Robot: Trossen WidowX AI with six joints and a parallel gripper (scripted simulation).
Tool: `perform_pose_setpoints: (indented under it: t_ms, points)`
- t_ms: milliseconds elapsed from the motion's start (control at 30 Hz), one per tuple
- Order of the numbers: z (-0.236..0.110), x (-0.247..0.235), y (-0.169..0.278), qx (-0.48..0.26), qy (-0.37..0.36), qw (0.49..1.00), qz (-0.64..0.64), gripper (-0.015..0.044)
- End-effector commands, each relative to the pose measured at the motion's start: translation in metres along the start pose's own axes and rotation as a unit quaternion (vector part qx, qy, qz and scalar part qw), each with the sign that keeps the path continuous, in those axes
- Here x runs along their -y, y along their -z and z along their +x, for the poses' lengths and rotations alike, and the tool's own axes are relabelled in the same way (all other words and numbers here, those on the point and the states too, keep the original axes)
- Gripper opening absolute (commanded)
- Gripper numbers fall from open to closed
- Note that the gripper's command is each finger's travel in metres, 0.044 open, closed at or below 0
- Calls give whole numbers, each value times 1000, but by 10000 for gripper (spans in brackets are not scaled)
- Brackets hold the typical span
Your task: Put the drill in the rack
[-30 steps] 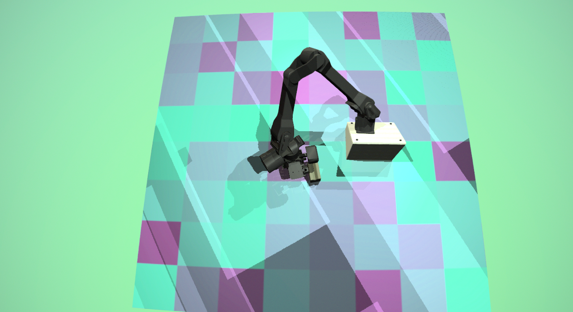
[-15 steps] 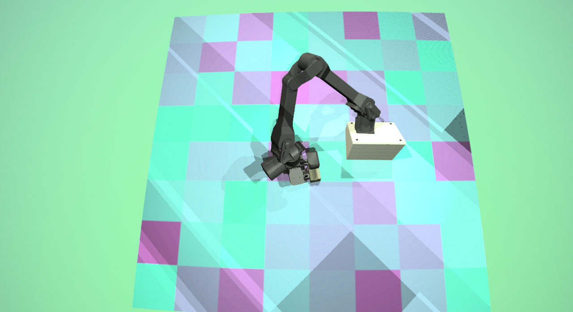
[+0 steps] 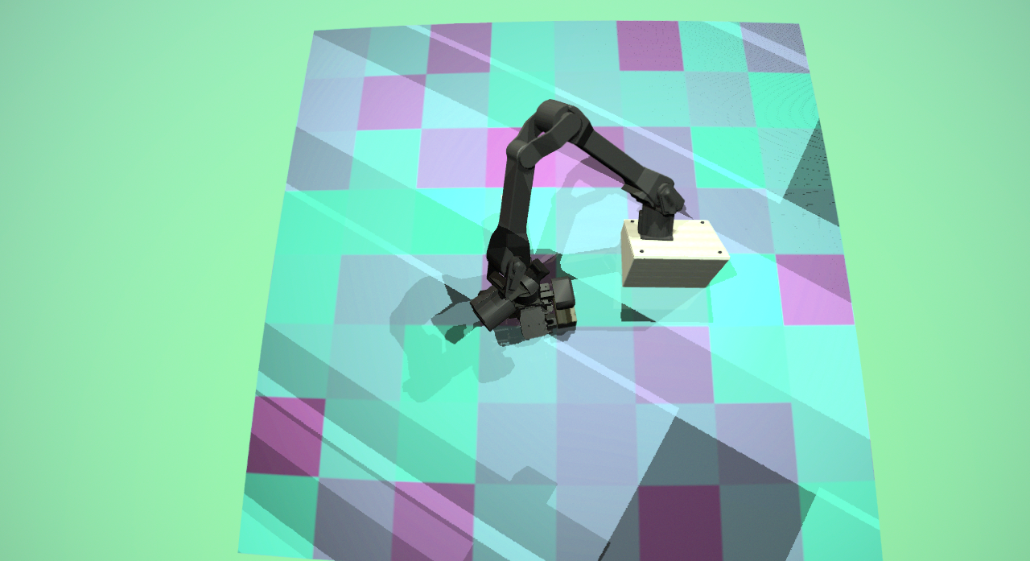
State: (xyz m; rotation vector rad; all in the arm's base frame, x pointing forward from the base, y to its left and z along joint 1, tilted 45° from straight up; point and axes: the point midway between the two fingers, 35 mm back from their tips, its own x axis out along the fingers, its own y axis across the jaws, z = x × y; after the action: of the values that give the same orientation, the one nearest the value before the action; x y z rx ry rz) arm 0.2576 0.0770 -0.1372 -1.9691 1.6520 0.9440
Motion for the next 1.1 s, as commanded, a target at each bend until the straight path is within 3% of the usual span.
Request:
perform_pose_setpoints:
  t_ms: [0,267,1067]
  points:
    - [0,0,0,0,0,1000,-1,236]
    - [2,0,4,2,3,1000,1,440]
    - [6,0,14,2,3,1000,1,440]
